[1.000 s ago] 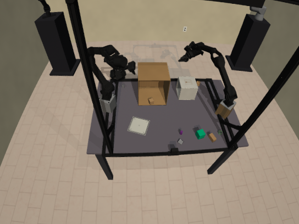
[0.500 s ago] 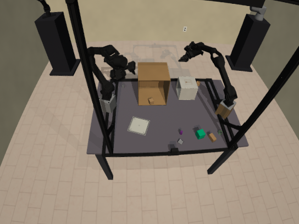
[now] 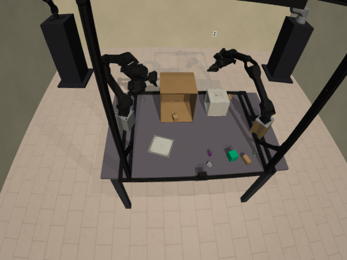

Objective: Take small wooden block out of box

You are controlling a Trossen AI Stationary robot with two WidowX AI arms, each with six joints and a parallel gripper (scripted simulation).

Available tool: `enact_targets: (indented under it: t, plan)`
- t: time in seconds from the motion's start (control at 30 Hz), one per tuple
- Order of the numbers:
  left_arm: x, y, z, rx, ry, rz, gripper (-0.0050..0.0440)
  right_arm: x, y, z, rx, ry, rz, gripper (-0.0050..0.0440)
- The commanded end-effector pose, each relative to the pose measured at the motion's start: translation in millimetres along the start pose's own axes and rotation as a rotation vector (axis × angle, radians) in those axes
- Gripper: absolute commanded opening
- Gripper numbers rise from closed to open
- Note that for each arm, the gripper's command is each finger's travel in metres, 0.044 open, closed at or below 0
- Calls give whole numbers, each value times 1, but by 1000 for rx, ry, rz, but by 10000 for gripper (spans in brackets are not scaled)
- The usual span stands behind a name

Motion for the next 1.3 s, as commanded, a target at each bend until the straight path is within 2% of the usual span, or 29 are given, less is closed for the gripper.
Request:
enact_targets:
  t: [0.0, 0.33, 0.43, 0.53, 0.6, 0.83, 0.93, 1.27]
  plan:
    - [-1, 0, 0, 3, 5, 3, 400, -1, 0, -1, 2, 2, -1, 400]
    - [0, 0, 1, 2, -1, 4, 400, -1, 1, 0, 1, 1, 3, 400]
    - [10, 6, 9, -13, -89, 28, 400, -6, 23, 8, -2, -14, 62, 400]
    - [32, 21, 24, -30, -269, 75, 400, -21, 67, 27, -17, -51, 187, 400]
    - [43, 30, 31, -35, -341, 98, 400, -33, 86, 39, -24, -41, 252, 400]
    - [46, 32, 33, -35, -405, 106, 400, -35, 92, 42, -28, -58, 266, 400]
    - [61, 46, 41, -36, -537, 140, 400, -49, 117, 57, -43, -93, 341, 400]
    - [93, 81, 56, -22, -835, 223, 400, -86, 164, 95, -84, -188, 487, 400]
Point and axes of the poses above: on each arm, the point midway between the two fingers, 35 mm back from their tips, its own y axis out along the fingers, its own z axis across the jaws, x = y × z, the point moved 6 cm from there along -y, back along the fingers, and after that the axes turned 15 degrees about -y, right-handed, at the moved point
